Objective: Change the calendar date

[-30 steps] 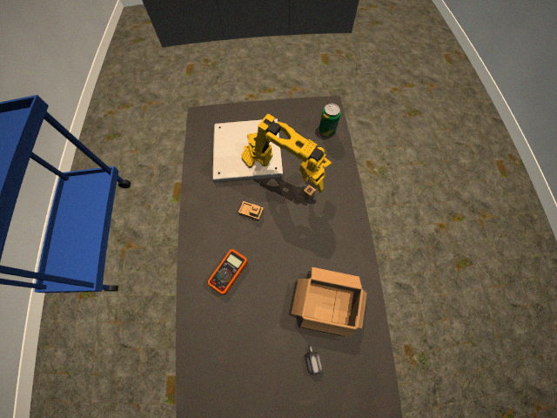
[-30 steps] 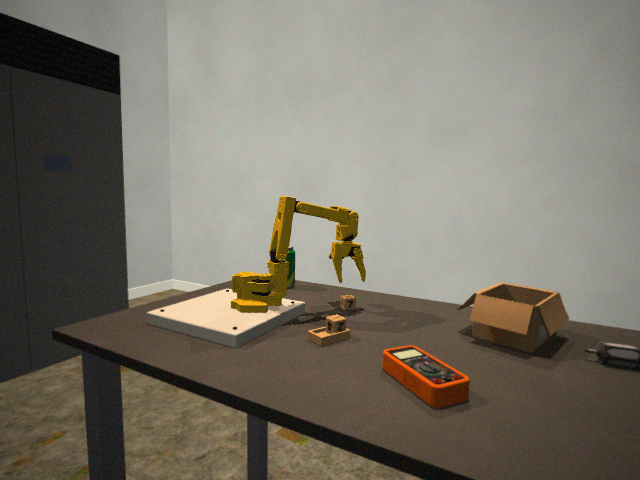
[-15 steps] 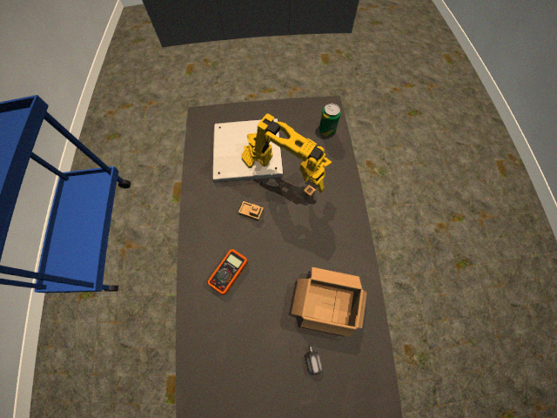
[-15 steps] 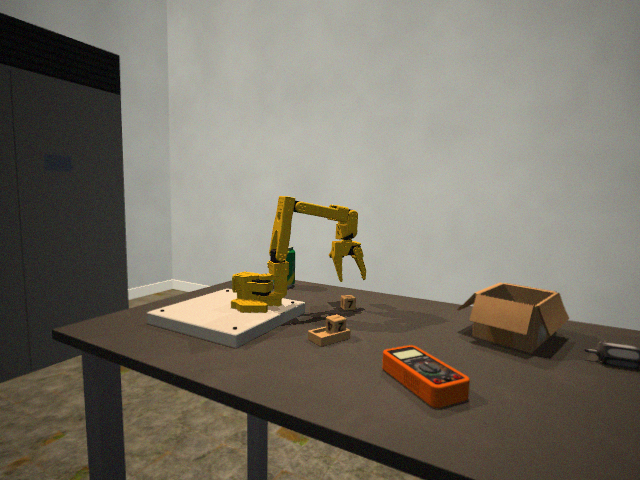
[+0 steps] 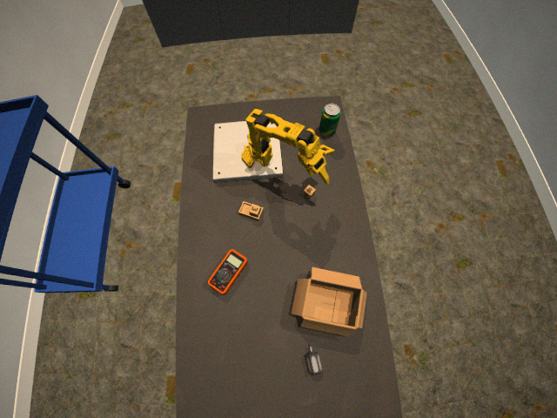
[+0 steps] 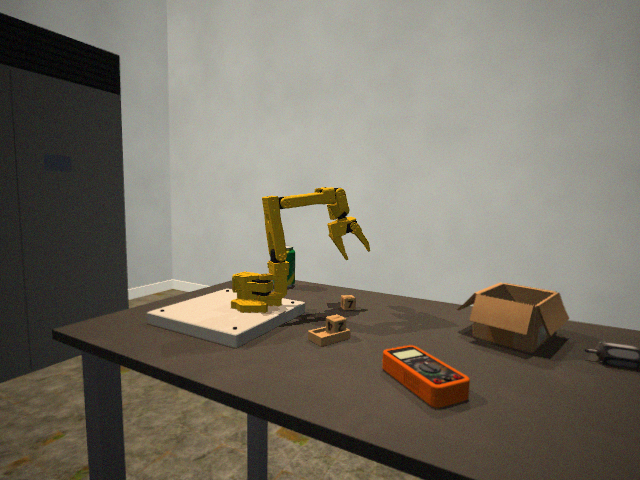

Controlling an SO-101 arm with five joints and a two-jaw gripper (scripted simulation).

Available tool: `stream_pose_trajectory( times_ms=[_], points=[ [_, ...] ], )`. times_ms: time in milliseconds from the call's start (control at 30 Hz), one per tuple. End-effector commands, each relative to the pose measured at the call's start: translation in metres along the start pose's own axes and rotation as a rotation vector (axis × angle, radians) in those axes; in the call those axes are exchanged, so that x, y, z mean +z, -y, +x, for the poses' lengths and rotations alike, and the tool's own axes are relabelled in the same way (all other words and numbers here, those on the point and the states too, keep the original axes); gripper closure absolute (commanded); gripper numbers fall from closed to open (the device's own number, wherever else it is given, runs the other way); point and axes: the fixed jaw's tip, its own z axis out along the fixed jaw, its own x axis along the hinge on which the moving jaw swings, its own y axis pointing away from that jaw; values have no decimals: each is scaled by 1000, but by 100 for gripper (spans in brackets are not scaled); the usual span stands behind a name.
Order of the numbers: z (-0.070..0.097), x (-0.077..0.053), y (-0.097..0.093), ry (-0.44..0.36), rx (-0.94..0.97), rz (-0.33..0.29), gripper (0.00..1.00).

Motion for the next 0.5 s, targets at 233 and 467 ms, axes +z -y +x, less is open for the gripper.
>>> stream_pose_trajectory(
  times_ms=[233,467],
  points=[
    [-4,-34,8,38,-3,185,65],
    [-4,-35,8,38,-4,186,65]
  ],
)
